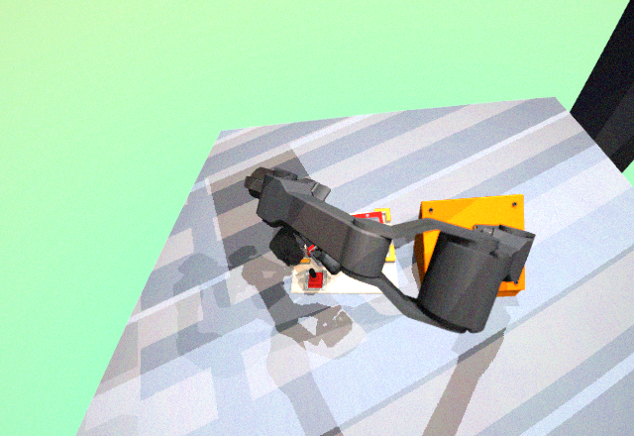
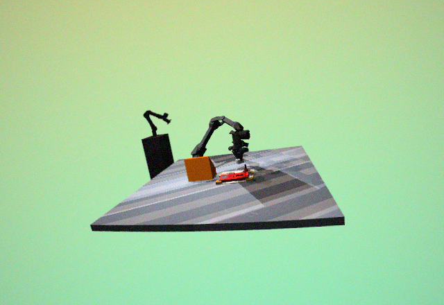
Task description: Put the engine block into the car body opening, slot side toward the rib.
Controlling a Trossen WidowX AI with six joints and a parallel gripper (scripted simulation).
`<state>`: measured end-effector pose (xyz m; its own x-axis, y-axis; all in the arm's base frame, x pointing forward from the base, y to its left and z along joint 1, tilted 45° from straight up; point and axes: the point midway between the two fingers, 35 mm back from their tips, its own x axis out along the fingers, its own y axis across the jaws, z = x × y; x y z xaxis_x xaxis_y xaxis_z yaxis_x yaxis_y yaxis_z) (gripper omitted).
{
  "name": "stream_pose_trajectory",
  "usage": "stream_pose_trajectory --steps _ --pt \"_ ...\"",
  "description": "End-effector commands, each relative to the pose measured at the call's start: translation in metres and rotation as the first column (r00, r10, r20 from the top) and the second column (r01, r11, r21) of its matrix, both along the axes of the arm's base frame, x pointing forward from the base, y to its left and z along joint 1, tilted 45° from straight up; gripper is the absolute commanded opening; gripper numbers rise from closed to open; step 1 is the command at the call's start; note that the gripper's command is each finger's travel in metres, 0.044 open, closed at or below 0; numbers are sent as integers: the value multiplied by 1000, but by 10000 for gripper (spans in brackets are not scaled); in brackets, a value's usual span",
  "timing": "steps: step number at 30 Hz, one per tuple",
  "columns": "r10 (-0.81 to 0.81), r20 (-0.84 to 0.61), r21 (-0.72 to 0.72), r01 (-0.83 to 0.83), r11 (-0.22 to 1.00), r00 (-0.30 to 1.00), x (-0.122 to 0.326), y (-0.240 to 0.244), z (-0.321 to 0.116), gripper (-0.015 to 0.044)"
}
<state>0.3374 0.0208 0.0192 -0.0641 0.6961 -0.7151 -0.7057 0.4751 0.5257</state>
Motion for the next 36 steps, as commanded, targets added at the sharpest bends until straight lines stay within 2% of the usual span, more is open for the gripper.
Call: stream_pose_trajectory --steps 1,13,29,35,36 --pt "-69 -59 -13 69 998 996 4 -8 -14 0" --pt "-242 -222 -52 237 970 945 7 -24 -50 0" --pt "-433 -397 -133 416 899 809 6 -42 -94 0" --pt "-458 -419 -147 439 886 784 6 -42 -93 157" --pt "-457 -418 -147 438 887 785 6 -42 -93 160"
